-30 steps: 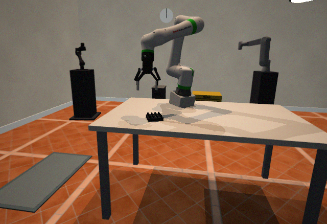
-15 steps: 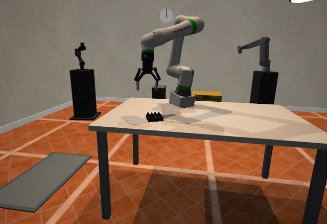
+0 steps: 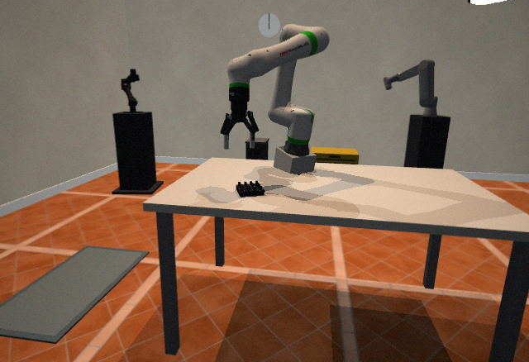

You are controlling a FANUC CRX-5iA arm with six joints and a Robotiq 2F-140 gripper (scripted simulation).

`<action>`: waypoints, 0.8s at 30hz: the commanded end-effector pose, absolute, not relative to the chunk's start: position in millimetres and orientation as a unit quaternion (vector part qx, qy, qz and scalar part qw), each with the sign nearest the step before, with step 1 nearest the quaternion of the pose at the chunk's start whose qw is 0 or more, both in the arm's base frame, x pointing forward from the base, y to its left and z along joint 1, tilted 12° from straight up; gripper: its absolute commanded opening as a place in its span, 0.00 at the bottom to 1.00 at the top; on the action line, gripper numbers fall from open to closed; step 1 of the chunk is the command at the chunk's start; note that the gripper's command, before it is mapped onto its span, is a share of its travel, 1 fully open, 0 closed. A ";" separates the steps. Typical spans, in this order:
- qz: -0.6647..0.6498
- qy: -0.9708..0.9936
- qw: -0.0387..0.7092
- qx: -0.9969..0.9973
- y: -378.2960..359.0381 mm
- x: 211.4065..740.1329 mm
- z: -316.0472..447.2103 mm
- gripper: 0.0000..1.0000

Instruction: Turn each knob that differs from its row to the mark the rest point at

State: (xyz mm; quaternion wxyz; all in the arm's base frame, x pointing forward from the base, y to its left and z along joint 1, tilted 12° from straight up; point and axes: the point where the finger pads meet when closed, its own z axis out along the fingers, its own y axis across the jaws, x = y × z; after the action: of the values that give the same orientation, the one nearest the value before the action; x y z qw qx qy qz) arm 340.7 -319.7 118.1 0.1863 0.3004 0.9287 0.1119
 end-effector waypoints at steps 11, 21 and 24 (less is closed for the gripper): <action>0.133 0.862 0.139 0.469 -311.8 347.8 103.0 1.00; 0.143 0.798 0.108 0.576 -305.9 352.6 92.7 1.00; 0.145 0.772 0.097 0.611 -303.8 354.2 89.0 1.00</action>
State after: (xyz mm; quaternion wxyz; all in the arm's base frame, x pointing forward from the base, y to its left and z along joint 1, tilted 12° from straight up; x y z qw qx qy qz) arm 351.9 -306.3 93.5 0.1137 0.5611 0.8063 0.1487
